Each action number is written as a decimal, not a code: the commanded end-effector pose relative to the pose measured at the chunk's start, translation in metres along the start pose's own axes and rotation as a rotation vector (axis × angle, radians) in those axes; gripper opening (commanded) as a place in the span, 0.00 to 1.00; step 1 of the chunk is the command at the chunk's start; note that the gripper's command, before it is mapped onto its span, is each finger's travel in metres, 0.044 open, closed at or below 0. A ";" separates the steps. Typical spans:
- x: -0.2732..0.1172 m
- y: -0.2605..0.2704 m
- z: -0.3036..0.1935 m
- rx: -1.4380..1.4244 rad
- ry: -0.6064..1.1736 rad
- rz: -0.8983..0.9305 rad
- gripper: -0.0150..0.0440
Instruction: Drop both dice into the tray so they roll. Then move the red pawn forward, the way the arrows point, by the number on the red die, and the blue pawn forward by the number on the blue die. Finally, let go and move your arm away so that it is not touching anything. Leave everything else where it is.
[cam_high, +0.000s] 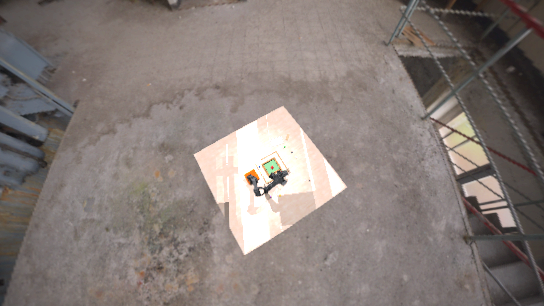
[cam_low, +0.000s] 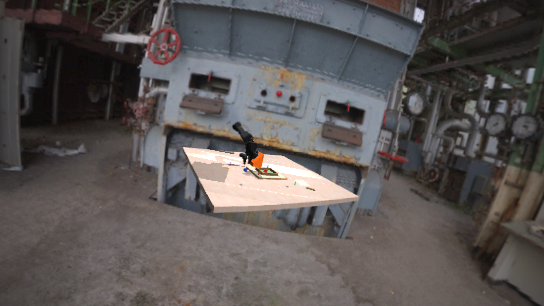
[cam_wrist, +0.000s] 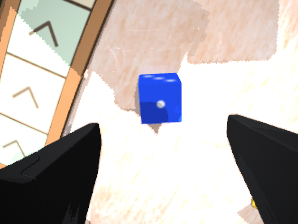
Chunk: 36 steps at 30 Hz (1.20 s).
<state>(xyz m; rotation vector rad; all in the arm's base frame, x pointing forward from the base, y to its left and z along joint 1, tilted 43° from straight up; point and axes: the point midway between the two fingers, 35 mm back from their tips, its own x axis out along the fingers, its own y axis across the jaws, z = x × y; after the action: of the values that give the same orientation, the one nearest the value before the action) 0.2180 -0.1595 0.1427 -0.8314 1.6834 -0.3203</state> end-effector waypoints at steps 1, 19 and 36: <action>0.008 -0.001 -0.004 0.006 0.000 -0.005 0.72; 0.040 -0.002 -0.003 0.007 0.000 -0.006 0.72; 0.055 -0.002 -0.004 0.006 0.001 -0.007 0.45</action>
<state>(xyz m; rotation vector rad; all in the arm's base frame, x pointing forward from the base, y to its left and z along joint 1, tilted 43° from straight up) 0.2103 -0.1984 0.1068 -0.8325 1.6757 -0.3409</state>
